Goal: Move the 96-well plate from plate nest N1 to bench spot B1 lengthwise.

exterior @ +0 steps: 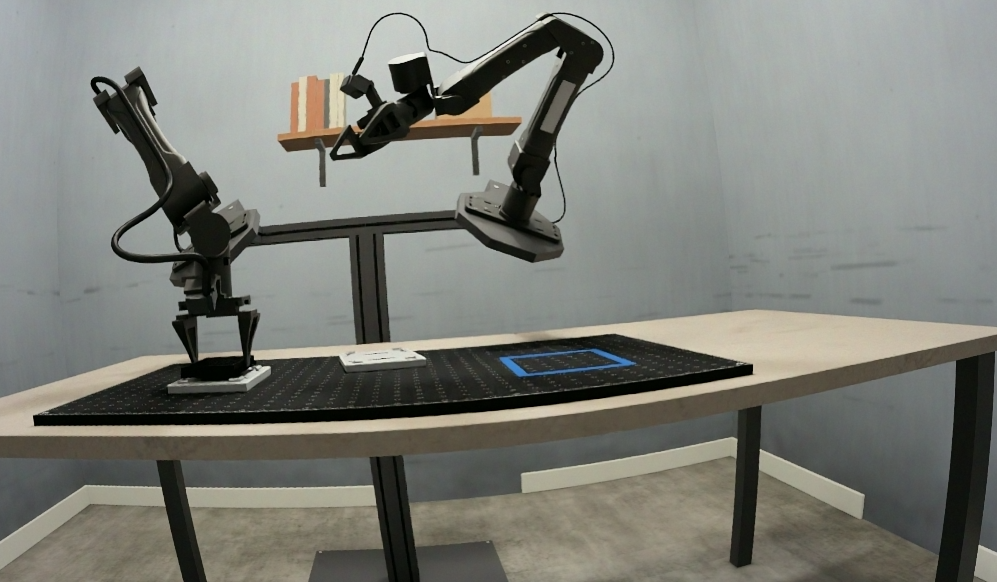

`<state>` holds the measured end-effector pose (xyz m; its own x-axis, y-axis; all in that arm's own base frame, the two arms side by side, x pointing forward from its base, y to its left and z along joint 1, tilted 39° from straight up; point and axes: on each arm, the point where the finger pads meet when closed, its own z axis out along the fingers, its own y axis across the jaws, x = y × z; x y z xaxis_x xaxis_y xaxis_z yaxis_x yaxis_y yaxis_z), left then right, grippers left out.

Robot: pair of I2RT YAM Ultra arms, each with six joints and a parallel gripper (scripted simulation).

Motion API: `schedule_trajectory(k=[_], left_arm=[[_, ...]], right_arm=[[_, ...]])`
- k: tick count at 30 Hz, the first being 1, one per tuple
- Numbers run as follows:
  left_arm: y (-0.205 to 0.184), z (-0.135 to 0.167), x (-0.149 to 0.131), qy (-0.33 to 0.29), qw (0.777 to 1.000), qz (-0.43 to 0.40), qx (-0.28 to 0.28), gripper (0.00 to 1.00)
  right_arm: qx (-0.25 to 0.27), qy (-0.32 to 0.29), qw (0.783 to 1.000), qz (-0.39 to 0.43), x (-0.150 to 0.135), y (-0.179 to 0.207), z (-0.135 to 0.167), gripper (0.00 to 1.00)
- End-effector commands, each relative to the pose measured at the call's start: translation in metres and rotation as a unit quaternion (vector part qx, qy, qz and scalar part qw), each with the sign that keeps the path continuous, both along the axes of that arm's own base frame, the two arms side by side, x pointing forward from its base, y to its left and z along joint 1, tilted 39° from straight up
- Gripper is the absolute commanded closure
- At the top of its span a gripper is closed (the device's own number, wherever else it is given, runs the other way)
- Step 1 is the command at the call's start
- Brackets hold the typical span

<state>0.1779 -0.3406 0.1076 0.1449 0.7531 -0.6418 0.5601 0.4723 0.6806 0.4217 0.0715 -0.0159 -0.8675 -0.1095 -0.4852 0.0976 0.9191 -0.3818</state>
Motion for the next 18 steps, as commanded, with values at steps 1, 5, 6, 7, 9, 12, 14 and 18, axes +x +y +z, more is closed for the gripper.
schedule_trajectory(k=[1, 5, 6, 7, 9, 12, 14, 18], left_arm=[[-0.003, 0.002, -0.004, -0.002, 1.0, -0.007, -0.004, 0.0], [-0.003, 0.002, -0.004, -0.002, 1.0, -0.007, -0.004, 0.0], [-0.003, 0.002, -0.004, -0.002, 1.0, -0.007, -0.004, 0.0], [-0.004, 0.0, -0.006, -0.002, 1.0, -0.014, 0.003, 0.0], [-0.003, -0.008, -0.007, 0.003, 0.999, -0.033, 0.038, 0.0], [0.005, -0.014, 0.005, 0.013, 0.993, -0.061, 0.101, 0.0], [0.018, -0.019, 0.018, 0.025, 0.986, -0.078, 0.148, 0.0], [0.031, -0.021, 0.031, 0.038, 0.979, -0.088, 0.181, 0.0]], right_arm=[[-0.003, -0.013, 1.0, 0.003, -0.01, 0.011, 0.023, 0.2], [-0.002, -0.016, 1.0, 0.003, -0.016, 0.017, 0.034, 0.2], [-0.002, -0.016, 1.0, 0.003, -0.016, 0.017, 0.034, 0.2], [-0.002, -0.016, 1.0, 0.003, -0.016, 0.017, 0.034, 0.2], [-0.002, -0.016, 1.0, 0.003, -0.016, 0.017, 0.034, 0.2], [-0.002, -0.016, 1.0, 0.003, -0.016, 0.017, 0.034, 0.2], [-0.002, -0.016, 1.0, 0.003, -0.016, 0.017, 0.034, 0.2], [0.0, -0.019, 1.0, 0.003, -0.014, 0.017, 0.035, 0.2]])
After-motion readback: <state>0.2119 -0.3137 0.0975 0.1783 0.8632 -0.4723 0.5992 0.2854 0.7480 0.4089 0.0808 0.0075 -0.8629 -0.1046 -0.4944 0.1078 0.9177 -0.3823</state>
